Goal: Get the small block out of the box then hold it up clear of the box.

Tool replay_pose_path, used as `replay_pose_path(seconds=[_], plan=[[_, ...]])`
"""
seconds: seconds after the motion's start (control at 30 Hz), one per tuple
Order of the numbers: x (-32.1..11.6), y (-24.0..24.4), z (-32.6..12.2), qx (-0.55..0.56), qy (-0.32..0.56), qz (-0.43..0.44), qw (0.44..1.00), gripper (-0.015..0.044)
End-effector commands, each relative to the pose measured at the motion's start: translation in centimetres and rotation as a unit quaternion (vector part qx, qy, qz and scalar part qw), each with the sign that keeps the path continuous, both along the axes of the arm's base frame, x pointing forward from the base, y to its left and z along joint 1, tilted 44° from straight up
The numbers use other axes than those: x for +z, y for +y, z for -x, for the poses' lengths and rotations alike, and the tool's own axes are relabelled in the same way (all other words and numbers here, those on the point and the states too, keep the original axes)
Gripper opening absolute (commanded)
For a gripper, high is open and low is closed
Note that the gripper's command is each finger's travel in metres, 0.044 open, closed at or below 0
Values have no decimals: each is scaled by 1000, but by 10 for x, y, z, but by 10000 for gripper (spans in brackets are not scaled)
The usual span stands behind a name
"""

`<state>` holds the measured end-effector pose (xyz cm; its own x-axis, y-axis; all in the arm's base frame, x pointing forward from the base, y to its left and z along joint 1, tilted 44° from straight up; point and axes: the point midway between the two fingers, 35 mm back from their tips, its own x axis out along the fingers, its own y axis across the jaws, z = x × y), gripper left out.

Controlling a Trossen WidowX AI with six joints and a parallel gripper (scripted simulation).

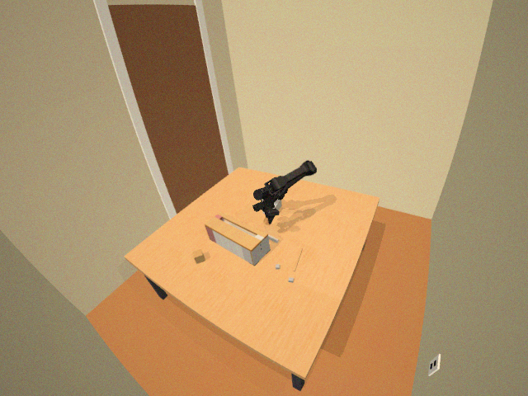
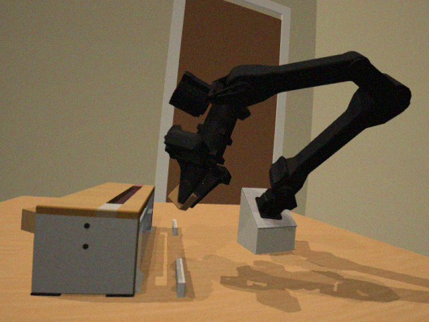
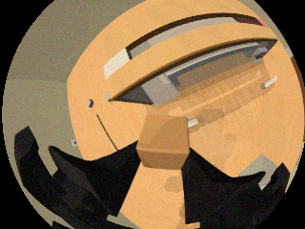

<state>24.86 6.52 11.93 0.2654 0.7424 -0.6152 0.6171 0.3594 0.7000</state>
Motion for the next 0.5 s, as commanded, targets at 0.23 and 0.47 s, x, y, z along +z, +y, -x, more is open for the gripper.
replay_pose_path(seconds=[0.23, 0.47], plan=[[6, -7, 4, -142, 167, -79, 972, 0], [10, -11, 7, -223, 267, -127, 929, 0]])
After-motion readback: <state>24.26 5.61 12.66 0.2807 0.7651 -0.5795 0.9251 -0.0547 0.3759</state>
